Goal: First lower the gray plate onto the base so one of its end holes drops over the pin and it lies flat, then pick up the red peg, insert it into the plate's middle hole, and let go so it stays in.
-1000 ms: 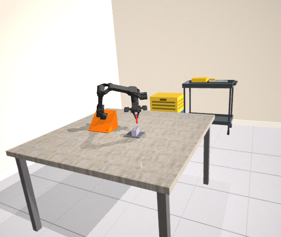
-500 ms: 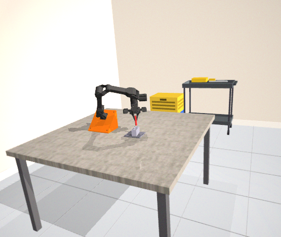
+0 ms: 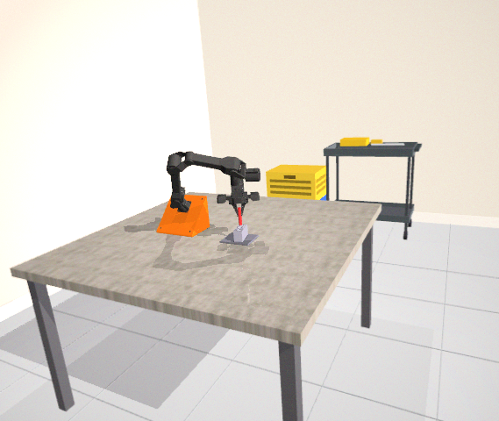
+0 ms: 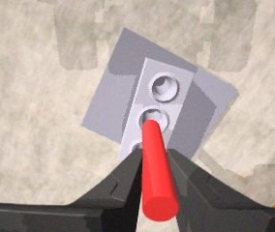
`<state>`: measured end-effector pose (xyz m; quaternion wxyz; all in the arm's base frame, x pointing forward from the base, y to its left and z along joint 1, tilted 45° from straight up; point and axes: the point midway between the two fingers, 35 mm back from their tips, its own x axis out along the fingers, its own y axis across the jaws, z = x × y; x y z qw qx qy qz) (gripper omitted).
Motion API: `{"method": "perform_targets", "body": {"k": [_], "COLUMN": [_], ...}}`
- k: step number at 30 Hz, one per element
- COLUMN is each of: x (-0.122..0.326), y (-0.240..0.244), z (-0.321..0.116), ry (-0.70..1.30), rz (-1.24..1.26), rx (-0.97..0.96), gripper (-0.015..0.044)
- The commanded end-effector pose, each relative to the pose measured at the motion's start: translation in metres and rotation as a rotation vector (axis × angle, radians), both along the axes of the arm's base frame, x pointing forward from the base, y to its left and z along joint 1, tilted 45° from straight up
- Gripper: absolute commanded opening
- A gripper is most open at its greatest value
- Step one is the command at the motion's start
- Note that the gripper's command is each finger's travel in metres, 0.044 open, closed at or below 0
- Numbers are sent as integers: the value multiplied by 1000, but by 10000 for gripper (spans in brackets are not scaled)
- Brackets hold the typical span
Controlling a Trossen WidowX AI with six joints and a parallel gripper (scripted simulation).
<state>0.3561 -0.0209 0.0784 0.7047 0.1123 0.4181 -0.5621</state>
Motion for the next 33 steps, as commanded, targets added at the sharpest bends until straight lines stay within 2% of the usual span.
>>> {"method": "perform_targets", "body": {"k": [1,33], "x": [0,-1], "y": [-1,0], "z": [1,0], "ry": [5,5], "rz": [4,4], "rx": [-4,-4], "gripper": [0,0]}}
